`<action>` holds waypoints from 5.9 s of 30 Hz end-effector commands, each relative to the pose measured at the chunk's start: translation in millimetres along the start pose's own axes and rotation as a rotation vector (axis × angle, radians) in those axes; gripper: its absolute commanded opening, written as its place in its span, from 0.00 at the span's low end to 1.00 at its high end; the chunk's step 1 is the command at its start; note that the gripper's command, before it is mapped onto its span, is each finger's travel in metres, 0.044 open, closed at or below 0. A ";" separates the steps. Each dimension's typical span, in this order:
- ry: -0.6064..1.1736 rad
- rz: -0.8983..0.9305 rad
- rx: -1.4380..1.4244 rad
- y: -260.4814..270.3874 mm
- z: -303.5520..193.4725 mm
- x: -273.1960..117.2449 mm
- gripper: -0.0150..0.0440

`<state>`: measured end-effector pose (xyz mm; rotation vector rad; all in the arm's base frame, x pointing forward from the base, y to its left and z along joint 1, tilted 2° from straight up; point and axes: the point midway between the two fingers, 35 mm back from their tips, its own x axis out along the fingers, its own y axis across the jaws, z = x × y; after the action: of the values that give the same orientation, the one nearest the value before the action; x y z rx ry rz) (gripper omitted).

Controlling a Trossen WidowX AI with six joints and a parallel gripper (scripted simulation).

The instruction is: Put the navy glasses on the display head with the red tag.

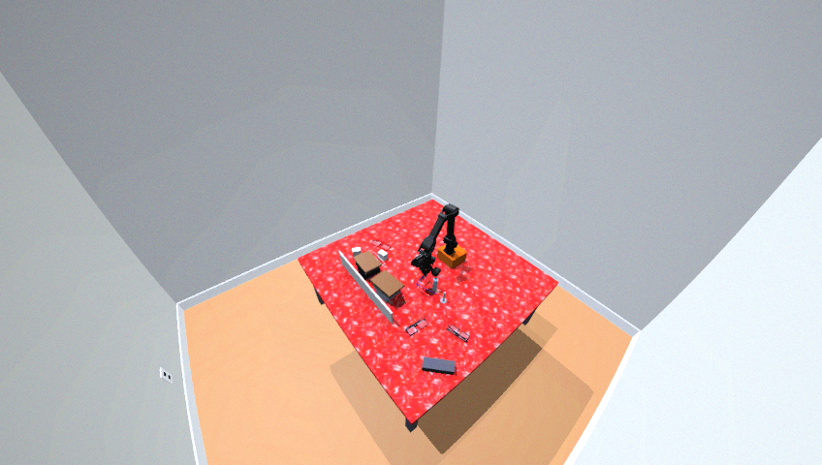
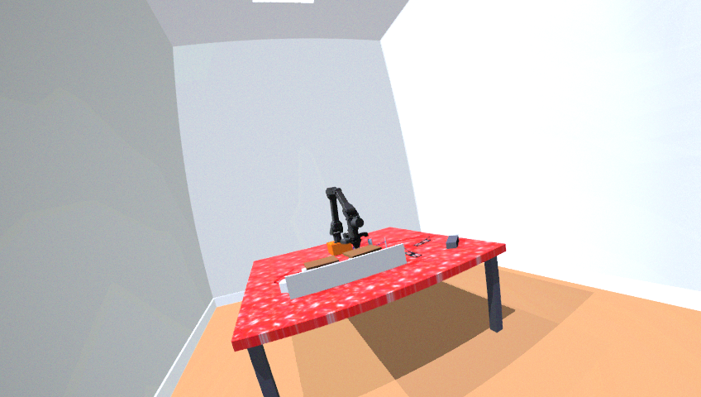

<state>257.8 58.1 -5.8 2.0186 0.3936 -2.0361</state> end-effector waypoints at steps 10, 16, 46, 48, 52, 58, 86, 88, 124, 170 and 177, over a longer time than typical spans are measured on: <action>-0.008 0.003 0.003 -0.2 4.5 15.1 0.25; -0.008 0.003 0.003 -0.4 5.7 21.2 0.25; -0.003 0.000 0.001 -5.4 4.6 18.3 0.44; -0.004 0.000 0.001 -6.7 4.9 17.3 0.44; -0.006 0.001 0.002 -9.2 5.5 15.4 0.44; -0.008 0.001 0.003 -9.7 5.2 5.1 0.44; -0.008 0.002 -0.004 -6.9 3.6 -34.5 0.49; -0.008 0.002 -0.004 -6.9 3.6 -34.5 0.49; -0.008 0.002 -0.004 -7.0 3.2 20.4 0.49; -0.008 0.002 -0.004 -7.1 3.9 25.9 0.49; -0.008 0.002 -0.004 -7.1 3.9 25.9 0.49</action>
<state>254.1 65.2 -28.1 2.0194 0.4044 -2.0298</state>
